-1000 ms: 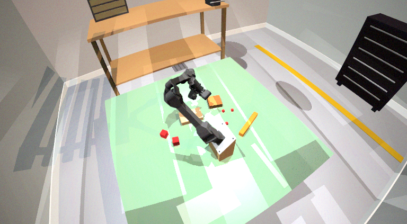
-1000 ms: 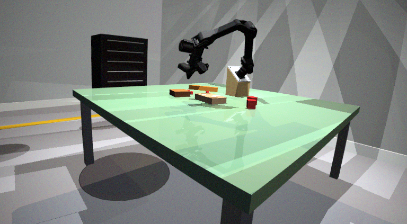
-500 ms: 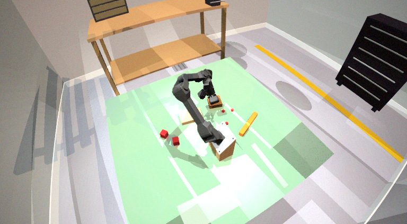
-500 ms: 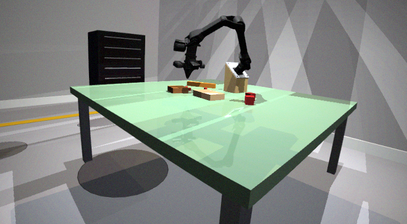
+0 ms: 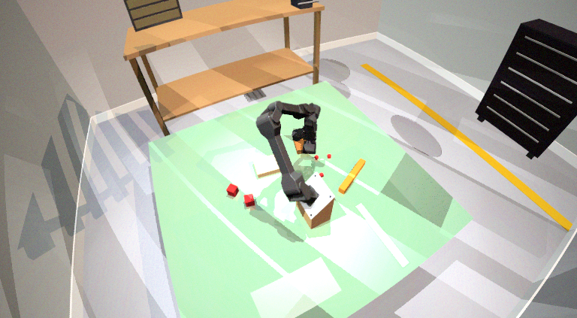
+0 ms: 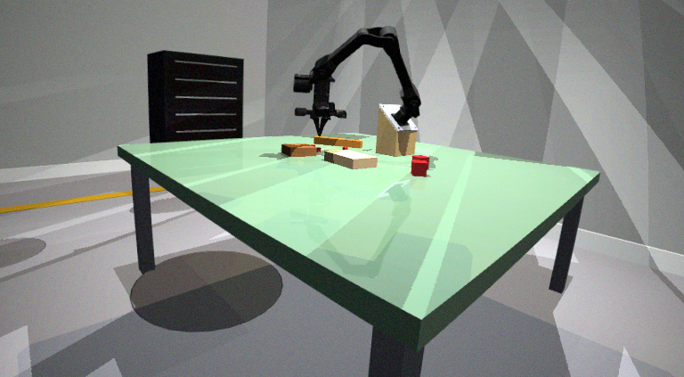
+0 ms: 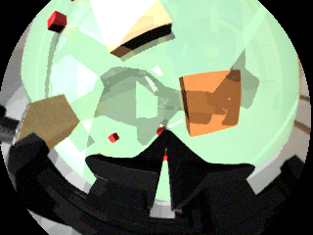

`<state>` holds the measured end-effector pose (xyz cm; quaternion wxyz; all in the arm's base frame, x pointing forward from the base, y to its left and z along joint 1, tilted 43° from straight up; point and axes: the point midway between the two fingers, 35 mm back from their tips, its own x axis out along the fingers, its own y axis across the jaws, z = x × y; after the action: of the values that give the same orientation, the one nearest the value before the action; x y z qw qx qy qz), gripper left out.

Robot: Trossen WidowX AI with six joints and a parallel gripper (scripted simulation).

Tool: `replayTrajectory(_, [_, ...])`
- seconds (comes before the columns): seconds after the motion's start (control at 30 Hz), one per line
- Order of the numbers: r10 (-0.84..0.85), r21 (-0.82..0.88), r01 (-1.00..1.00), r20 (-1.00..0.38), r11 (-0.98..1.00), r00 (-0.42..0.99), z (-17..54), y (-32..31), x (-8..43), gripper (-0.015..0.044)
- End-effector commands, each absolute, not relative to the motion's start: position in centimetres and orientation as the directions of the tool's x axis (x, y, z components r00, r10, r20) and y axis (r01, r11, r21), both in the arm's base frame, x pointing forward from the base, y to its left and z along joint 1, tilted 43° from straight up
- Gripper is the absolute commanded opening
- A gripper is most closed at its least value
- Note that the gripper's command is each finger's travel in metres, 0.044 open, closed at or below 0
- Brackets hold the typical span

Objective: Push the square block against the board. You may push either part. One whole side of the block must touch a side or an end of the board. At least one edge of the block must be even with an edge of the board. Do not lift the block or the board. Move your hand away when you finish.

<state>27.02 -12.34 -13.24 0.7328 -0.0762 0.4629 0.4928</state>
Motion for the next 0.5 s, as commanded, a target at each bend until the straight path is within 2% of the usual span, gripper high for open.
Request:
replayTrajectory(0.0, [0.664, 0.361, -0.785, -0.743, 0.504, 0.085, -13.7, -11.7, 26.9, 0.0000])
replayTrajectory(0.13, [0.666, 0.362, -0.785, -0.741, 0.503, 0.086, -17.3, -8.4, 27.3, 0.0000])
replayTrajectory(0.47, [0.665, 0.361, -0.785, -0.742, 0.504, 0.086, -17.8, -8.5, 27.1, 0.0000])
